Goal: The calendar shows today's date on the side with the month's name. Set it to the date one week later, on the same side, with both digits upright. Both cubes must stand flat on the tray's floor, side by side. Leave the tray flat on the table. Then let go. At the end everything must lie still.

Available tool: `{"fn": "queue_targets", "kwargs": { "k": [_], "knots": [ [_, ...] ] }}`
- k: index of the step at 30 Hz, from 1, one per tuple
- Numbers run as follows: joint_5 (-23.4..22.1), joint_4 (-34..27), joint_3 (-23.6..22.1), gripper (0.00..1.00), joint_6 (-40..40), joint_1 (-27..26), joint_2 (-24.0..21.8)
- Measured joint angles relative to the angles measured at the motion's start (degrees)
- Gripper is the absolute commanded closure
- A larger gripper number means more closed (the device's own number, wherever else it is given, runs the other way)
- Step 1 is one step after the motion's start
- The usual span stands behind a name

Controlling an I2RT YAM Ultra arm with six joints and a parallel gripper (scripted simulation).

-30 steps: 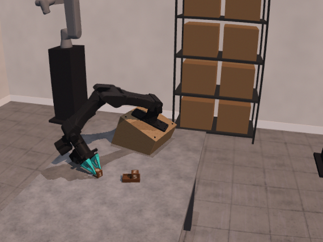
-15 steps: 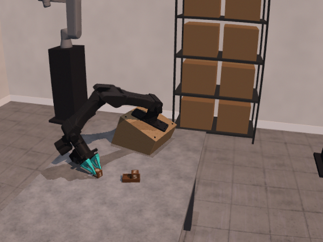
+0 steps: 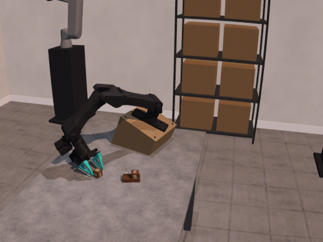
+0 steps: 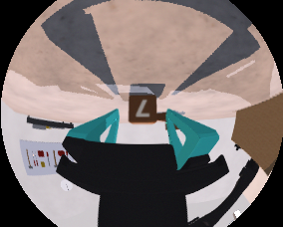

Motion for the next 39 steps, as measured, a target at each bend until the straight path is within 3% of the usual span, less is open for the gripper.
{"fn": "queue_targets", "kwargs": {
  "k": [25, 39],
  "knots": [
    [0.0, -0.2, 0.0, 0.34, -0.2, 0.0, -0.1],
    [0.8, -5.8, 0.5, 0.34, -2.7, -1.5, -4.1]
  ]
}}
